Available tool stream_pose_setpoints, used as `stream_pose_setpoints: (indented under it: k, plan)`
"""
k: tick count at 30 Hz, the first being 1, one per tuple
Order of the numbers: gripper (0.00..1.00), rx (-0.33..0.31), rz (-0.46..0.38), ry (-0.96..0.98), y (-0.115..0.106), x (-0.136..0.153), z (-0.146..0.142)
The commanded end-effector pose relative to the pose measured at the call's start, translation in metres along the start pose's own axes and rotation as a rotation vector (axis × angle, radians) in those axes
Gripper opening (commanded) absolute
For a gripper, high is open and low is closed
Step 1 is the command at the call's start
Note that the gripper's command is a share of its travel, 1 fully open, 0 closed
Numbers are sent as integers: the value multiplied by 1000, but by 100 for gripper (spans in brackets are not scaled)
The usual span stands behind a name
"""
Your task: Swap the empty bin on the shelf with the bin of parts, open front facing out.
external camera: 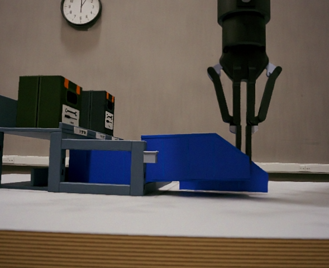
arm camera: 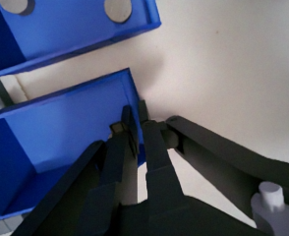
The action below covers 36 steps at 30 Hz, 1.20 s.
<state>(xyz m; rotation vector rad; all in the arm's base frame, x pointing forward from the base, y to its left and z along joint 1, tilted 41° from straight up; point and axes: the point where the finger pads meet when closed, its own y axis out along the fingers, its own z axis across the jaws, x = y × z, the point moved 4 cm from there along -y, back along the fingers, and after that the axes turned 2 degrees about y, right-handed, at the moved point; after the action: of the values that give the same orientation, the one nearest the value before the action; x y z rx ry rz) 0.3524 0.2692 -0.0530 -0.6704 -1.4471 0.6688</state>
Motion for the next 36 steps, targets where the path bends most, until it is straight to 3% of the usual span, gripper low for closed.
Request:
stream_pose_setpoints:
  k: [1,36]
  plan:
    - [10,-1,0,0,0,0,3]
    - [10,-1,0,0,0,-1,20]
